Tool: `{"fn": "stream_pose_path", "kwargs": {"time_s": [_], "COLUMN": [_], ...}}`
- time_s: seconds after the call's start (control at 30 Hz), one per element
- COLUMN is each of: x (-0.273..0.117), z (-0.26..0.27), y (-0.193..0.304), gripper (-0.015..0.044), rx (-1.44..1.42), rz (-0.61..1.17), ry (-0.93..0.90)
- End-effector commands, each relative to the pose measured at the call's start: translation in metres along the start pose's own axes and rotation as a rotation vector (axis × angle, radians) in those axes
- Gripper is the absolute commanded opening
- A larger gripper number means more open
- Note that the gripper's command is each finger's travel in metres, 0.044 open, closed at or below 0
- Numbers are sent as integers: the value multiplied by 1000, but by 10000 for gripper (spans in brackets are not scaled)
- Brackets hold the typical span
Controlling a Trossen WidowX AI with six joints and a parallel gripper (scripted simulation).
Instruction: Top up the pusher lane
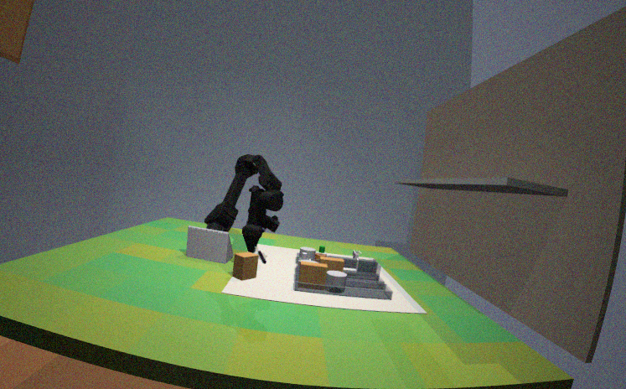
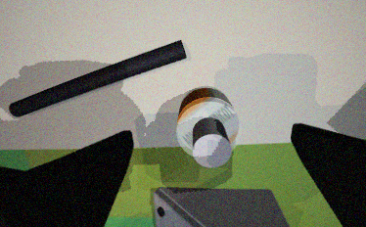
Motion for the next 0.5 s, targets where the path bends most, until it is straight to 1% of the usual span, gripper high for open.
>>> {"fn": "stream_pose_path", "kwargs": {"time_s": [0.0,0.27,0.47], "x": [6,17,17], "z": [0,1,1], "y": [0,0,0], "gripper": [440,440,282], "rx": [6,6,6], "rz": [-5,-5,-5], "ry": [-4,-5,-5]}}
Point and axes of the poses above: the point midway between the two fingers, 35 mm back from their tips, its own x axis out along the fingers, its own z axis across the jaws, y = z × x, the point moved 9 cm from there along -x, back along the fingers, and after that the axes turned 12 degrees about -x, right-handed, at the moved point
